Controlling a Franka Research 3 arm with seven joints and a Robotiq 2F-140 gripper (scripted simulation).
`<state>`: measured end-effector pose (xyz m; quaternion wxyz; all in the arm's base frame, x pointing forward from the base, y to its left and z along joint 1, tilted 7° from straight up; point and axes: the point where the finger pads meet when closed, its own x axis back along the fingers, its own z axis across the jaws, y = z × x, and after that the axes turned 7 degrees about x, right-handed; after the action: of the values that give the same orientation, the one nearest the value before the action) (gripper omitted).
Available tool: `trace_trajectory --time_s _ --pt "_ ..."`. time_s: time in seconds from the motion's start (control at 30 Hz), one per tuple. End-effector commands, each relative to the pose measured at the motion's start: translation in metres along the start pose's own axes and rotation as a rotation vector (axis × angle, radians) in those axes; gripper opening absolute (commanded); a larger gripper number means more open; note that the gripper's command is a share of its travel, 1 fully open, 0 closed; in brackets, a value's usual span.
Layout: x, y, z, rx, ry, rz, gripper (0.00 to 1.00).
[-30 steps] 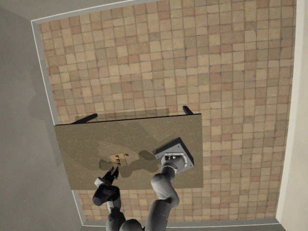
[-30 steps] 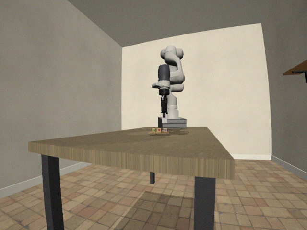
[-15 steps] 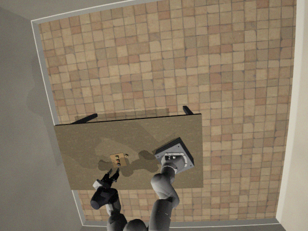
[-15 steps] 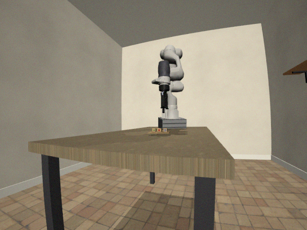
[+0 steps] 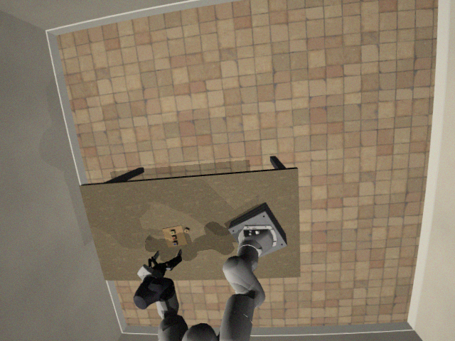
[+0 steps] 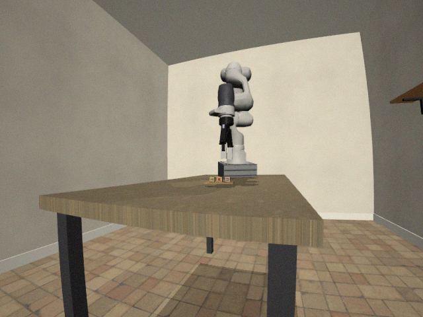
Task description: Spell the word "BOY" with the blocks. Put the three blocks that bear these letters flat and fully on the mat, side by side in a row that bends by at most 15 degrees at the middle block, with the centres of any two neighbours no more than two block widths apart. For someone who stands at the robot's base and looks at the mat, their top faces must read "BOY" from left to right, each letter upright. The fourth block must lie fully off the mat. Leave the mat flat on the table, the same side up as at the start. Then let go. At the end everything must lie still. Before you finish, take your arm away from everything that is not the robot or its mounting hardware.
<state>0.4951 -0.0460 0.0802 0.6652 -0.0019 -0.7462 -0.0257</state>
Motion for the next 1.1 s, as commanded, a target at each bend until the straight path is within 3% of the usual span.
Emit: trace_trajectory --time_s 0.0,0.33,0.77,1.07 --pt "0.000 0.001 0.001 -0.004 0.003 0.001 1.00" --pt "0.005 0.001 0.001 -0.004 0.003 0.001 1.00" --pt "0.055 0.001 0.001 -0.004 0.003 0.001 1.00" --pt "0.071 0.001 0.001 -0.004 0.003 0.001 1.00"
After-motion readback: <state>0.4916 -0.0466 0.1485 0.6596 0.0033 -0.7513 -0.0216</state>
